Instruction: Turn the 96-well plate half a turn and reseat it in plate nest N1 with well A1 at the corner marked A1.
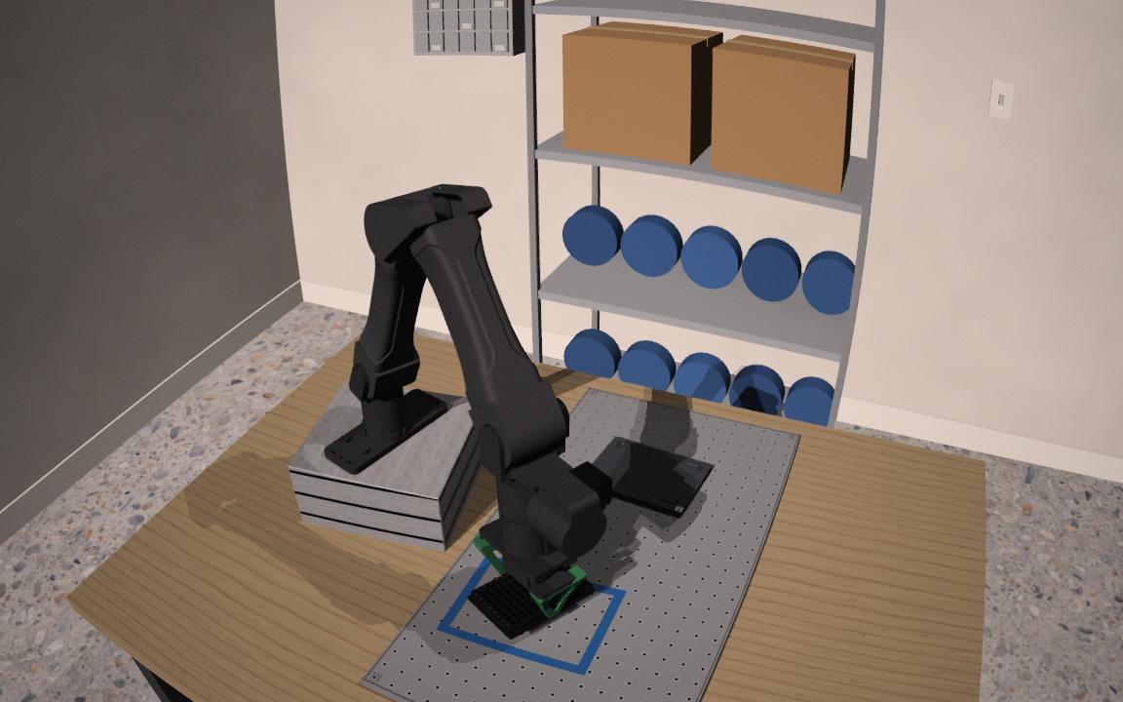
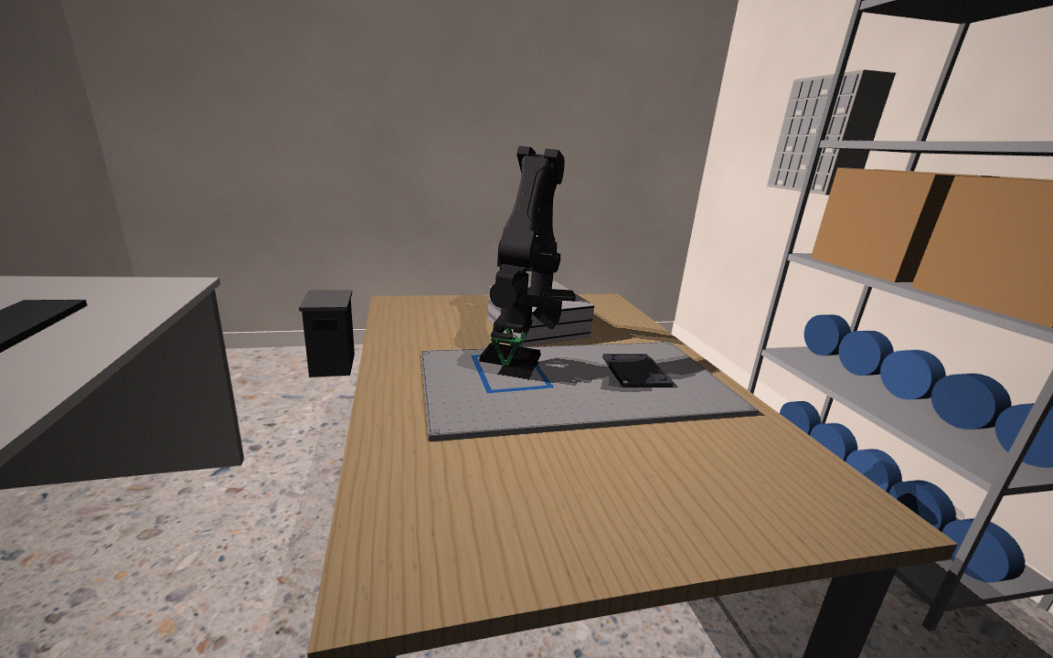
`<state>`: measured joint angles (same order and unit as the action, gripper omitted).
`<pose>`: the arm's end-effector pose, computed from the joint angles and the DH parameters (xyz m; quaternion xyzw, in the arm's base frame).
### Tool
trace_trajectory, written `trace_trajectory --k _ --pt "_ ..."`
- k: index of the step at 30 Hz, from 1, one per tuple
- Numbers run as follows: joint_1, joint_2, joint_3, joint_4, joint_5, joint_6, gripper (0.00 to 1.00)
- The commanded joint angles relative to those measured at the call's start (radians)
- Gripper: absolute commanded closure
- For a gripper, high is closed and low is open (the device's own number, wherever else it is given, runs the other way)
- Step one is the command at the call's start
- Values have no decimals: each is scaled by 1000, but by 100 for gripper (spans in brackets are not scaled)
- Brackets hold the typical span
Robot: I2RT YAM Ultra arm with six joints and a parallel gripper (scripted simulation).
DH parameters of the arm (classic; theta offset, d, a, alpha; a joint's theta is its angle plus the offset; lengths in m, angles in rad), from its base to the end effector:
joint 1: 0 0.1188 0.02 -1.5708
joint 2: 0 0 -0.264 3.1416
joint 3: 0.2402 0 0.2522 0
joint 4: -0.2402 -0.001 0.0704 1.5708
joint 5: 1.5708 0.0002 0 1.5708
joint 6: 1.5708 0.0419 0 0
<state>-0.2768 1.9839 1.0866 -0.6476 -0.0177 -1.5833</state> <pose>0.3164 -0.0881 0.0943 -0.6078 0.7939 -0.0051 0.0148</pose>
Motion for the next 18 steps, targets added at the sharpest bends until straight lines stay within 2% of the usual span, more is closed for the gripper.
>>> trace_trajectory --k 1,18 --pt "0 -4 2 4 -4 1 100" --pt "1 21 -10 41 -4 2 100"
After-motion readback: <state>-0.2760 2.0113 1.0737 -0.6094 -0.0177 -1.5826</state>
